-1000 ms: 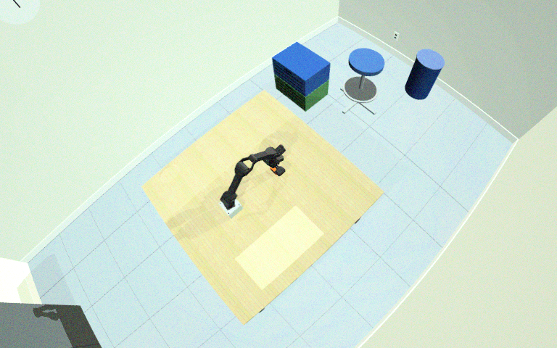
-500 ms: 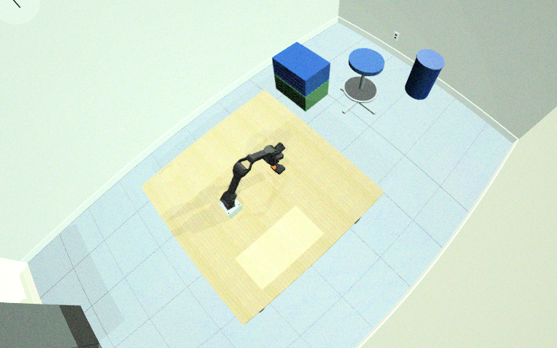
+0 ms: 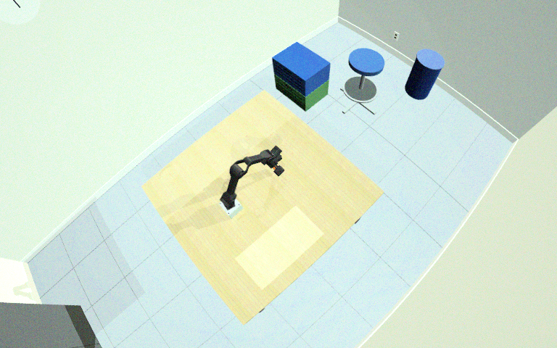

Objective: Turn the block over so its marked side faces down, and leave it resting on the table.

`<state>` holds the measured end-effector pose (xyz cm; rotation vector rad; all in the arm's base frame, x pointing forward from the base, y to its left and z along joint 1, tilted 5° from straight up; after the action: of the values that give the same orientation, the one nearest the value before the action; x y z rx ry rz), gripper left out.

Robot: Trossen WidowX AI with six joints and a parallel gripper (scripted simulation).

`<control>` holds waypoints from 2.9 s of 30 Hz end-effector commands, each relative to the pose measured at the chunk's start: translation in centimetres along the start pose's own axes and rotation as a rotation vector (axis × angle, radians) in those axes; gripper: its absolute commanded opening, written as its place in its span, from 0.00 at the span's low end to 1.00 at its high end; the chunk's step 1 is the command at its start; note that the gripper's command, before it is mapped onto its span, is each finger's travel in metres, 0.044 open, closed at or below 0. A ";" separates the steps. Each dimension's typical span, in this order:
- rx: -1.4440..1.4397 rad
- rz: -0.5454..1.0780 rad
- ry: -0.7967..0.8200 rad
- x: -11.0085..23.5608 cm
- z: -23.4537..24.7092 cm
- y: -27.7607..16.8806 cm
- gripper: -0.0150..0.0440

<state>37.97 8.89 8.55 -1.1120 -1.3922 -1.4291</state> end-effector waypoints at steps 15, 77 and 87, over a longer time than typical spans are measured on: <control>0.001 -0.246 0.057 -0.2 -0.7 -2.7 0.25; 0.006 -0.894 0.218 -6.4 -2.4 -9.0 0.25; 0.006 -0.894 0.218 -6.4 -2.4 -9.0 0.48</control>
<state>30.85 6.75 0.00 -0.2806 -1.8166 -2.0693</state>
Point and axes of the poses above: the point midway between the two fingers, 35 mm back from their tips, its own x axis back along the fingers, its own z axis across the jaws, y = z × x, the point moved 9 cm from there along x, back along the fingers, and after that the axes turned 14 degrees about -x, right-handed, at the moved point
